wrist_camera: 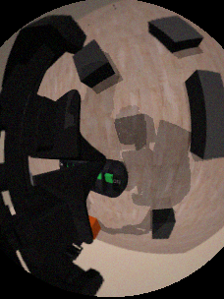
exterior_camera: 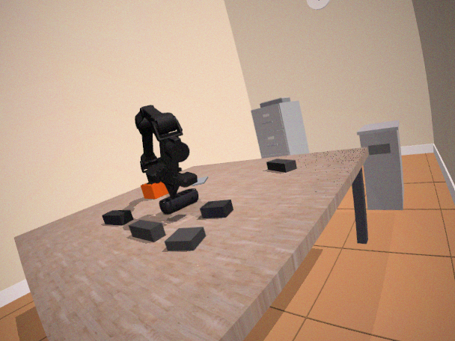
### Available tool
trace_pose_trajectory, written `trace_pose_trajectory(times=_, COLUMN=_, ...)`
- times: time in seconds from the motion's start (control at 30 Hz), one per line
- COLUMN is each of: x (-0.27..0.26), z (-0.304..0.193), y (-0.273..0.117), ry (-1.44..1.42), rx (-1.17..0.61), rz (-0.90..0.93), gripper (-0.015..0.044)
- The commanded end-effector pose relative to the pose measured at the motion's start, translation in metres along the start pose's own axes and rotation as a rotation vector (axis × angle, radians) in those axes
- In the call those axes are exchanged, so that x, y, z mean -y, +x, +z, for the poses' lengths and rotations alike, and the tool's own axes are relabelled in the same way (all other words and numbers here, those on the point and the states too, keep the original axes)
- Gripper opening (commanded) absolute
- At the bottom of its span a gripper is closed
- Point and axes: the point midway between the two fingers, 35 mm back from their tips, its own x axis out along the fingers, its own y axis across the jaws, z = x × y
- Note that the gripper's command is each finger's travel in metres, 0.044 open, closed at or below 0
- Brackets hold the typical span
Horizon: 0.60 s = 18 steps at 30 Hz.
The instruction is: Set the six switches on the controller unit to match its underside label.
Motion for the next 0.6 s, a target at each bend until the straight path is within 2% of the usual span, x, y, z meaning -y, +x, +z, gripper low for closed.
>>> trace_pose_trajectory(times=0.0, x=0.0, z=0.0, y=0.0, ry=0.0, rx=0.0, rz=0.0, gripper=0.0)
trace_pose_trajectory(times=0.1, x=0.0, z=0.0, y=0.0, ry=0.015, rx=-0.004, rz=0.0, gripper=0.0)
trace_pose_trajectory(times=0.23, x=0.002, z=0.003, y=0.0, ry=0.194, rx=-0.056, rz=-0.002, gripper=0.0)
trace_pose_trajectory(times=0.4, x=0.002, z=0.002, y=0.002, ry=0.152, rx=-0.041, rz=-0.006, gripper=0.0)
trace_pose_trajectory(times=0.57, x=0.018, z=0.005, y=-0.005, ry=0.161, rx=-0.086, rz=0.068, gripper=0.0131)
